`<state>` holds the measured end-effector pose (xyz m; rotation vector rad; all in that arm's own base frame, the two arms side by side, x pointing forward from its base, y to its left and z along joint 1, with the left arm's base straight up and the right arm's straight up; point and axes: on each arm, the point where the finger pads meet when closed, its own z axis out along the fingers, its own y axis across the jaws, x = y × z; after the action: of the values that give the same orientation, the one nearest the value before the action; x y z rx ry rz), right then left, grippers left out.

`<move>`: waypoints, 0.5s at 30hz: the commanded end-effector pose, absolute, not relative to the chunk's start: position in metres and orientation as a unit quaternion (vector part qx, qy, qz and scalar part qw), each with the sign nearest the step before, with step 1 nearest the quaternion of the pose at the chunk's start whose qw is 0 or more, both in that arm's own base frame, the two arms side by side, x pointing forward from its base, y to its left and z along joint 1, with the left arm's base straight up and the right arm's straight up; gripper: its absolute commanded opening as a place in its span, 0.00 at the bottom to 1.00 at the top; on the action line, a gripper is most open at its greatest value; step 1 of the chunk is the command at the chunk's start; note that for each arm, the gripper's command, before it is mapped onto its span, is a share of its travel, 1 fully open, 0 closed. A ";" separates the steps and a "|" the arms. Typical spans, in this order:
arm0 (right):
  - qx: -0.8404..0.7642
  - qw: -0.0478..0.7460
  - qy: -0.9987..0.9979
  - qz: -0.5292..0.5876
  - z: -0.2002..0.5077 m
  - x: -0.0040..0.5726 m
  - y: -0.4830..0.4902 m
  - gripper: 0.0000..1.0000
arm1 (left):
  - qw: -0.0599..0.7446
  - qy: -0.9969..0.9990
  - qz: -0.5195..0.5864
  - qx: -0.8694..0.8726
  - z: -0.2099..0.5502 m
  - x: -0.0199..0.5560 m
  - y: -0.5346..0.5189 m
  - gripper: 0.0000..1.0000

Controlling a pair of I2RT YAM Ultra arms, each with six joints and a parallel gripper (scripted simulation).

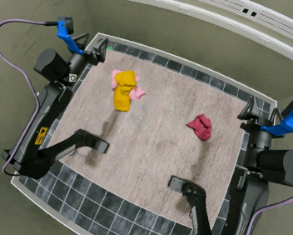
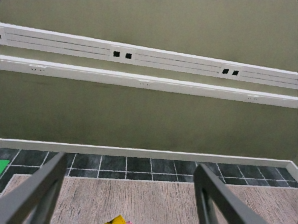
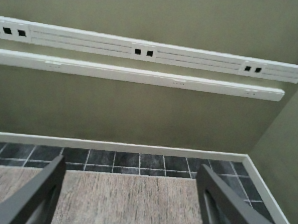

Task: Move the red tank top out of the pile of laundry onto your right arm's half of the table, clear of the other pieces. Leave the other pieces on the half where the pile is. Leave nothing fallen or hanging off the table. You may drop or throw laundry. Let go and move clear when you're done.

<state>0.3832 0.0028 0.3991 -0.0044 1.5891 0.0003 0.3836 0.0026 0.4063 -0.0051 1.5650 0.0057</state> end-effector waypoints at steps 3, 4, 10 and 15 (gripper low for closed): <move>0.008 0.742 0.670 -0.003 0.446 0.372 -0.003 0.92 | 0.727 0.686 -0.001 0.002 0.429 0.379 -0.001 0.92; 0.005 0.747 0.665 0.000 0.451 0.369 -0.002 0.92 | 0.727 0.686 -0.001 0.002 0.429 0.379 -0.001 0.92; -0.003 0.744 0.668 0.009 0.449 0.371 0.005 0.92 | 0.727 0.686 -0.001 0.002 0.429 0.379 -0.001 0.92; 0.000 0.745 0.667 0.006 0.451 0.371 0.003 0.92 | 0.727 0.687 -0.001 0.002 0.429 0.379 -0.001 0.92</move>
<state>0.3822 0.0011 0.4057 0.0003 1.5719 -0.0010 0.3836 0.0026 0.4063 -0.0051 1.5650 0.0057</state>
